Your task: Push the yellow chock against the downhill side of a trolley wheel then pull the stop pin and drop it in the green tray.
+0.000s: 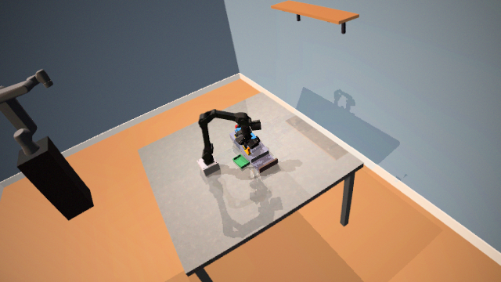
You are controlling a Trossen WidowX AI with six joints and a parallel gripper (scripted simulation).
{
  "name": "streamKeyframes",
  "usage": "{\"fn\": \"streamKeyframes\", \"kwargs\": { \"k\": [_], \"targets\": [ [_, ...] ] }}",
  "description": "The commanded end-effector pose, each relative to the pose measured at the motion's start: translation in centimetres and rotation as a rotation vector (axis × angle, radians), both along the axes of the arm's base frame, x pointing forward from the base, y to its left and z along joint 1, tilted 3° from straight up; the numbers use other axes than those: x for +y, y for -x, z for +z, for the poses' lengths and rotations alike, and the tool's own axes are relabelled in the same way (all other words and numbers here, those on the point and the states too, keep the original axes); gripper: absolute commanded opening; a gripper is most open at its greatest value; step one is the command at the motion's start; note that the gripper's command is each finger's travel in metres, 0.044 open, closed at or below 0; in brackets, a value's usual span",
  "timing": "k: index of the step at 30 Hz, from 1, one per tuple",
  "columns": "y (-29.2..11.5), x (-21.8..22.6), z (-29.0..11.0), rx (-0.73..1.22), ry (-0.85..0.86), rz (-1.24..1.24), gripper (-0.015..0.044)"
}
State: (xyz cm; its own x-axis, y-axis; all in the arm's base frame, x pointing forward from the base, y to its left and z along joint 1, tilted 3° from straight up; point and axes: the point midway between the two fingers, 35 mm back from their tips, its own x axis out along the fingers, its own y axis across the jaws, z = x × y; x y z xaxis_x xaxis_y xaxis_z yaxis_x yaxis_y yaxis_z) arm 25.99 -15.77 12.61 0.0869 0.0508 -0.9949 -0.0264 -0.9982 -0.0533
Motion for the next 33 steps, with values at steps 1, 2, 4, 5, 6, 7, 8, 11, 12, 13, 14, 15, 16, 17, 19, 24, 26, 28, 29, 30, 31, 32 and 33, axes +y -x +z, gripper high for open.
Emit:
{"fn": "streamKeyframes", "kwargs": {
  "k": [1,2,4,5,6,7,8,11,12,13,14,15,16,17,19,24,26,28,29,30,31,32,33],
  "targets": [
    [-1.2,-0.2,0.1,-0.045,0.026,0.086,0.0190],
    [-1.5,-0.2,0.2,-0.057,0.036,0.109,0.0190],
    [-2.2,-0.1,0.7,-0.087,0.064,0.171,0.0190],
    [-2.8,0.0,1.0,-0.107,0.083,0.212,0.0190],
    [-3.3,0.1,1.4,-0.127,0.103,0.254,0.0190],
    [-3.8,0.3,1.7,-0.146,0.122,0.294,0.0190],
    [-4.2,0.4,2.0,-0.162,0.139,0.329,0.0190],
    [-5.2,1.3,2.8,-0.195,0.167,0.425,0.0190],
    [-5.4,1.7,2.9,-0.200,0.169,0.457,0.0190],
    [-5.6,2.4,3.0,-0.201,0.162,0.491,0.0190],
    [-5.8,3.3,3.1,-0.202,0.154,0.538,0.0190],
    [-6.1,4.3,3.2,-0.203,0.145,0.586,0.0190],
    [-6.2,5.2,3.3,-0.205,0.136,0.634,0.0190],
    [-6.4,6.1,3.3,-0.206,0.127,0.682,0.0190],
    [-6.6,8.0,3.5,-0.209,0.109,0.778,0.0190],
    [-6.7,12.8,4.1,-0.217,0.063,1.017,0.0190],
    [-6.6,14.6,4.3,-0.221,0.043,1.112,0.0190],
    [-6.3,16.5,4.5,-0.225,0.023,1.207,0.0190],
    [-6.1,17.4,4.6,-0.227,0.013,1.254,0.0190],
    [-5.9,18.3,4.8,-0.229,0.002,1.301,0.0190],
    [-5.7,19.2,4.9,-0.232,-0.008,1.348,0.0190],
    [-5.5,20.1,5.0,-0.234,-0.019,1.395,0.0190],
    [-5.2,20.9,5.1,-0.236,-0.030,1.442,0.0190]
  ]
}}
